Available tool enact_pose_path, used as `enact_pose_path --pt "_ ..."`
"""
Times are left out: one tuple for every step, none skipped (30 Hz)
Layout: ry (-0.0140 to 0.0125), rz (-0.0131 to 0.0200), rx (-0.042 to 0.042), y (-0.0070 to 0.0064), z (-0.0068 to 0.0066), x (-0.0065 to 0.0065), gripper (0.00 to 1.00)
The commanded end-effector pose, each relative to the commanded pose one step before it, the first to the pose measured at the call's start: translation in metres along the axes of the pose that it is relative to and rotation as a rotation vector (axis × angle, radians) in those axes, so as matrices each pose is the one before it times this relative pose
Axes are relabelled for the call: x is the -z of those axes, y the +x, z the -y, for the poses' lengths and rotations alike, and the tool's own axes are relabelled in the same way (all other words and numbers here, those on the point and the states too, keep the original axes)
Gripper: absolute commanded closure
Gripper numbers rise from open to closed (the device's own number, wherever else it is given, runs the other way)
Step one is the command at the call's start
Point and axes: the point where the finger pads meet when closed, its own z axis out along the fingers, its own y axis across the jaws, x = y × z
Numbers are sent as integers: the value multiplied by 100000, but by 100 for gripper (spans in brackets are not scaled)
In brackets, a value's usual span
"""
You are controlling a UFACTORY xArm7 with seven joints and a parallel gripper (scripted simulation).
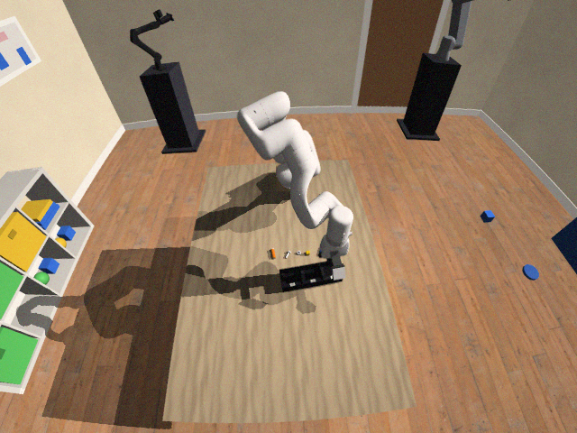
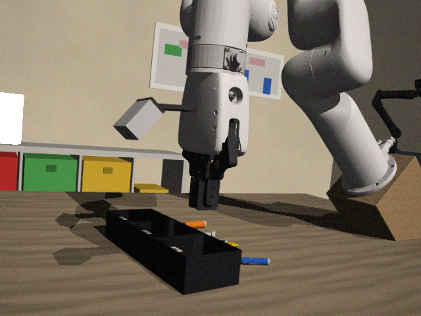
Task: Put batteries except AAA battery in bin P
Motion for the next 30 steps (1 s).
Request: enact_pose_path --pt "134 -465 9 135 20 4215 93" --pt "2 -2 -1 1 1 836 93" --pt "2 -2 -1 1 1 836 93" --pt "2 -1 -1 1 1 836 93" --pt "2 -1 -1 1 1 835 93" --pt "2 -1 -1 1 1 835 93" --pt "2 -1 -1 4 3 774 93" --pt "2 -1 0 5 3 763 93" --pt "2 -1 0 2 2 778 93" --pt "0 0 0 -8 -6 155 93" --pt "0 0 0 0 0 0 93" --pt "0 0 0 0 0 0 93" --pt "1 -1 0 -1 -1 -4 93" --pt "0 0 0 1 1 1 93" --pt "0 0 0 1 0 1 93" --pt "0 0 0 0 0 1 93" --pt "0 0 0 0 0 1 93" --pt "0 0 0 0 0 0 93" --pt "0 0 0 0 0 0 93" --pt "0 0 0 0 0 0 93" --pt "1 -1 0 1 1 -6 93" --pt "0 0 0 0 0 2 93" --pt "0 0 0 0 0 1 93" --pt "-7 4 4997 -383 -648 -354 72" --pt "-7 3 1093 -415 -628 -358 72" --pt "-7 1 -1 -426 -632 -356 72" --pt "-8 2 -2 -423 -626 -357 72" --pt "0 0 0 0 0 0 72" --pt "0 0 0 0 0 0 72" --pt "-8 2 -2 -423 -627 -357 72"
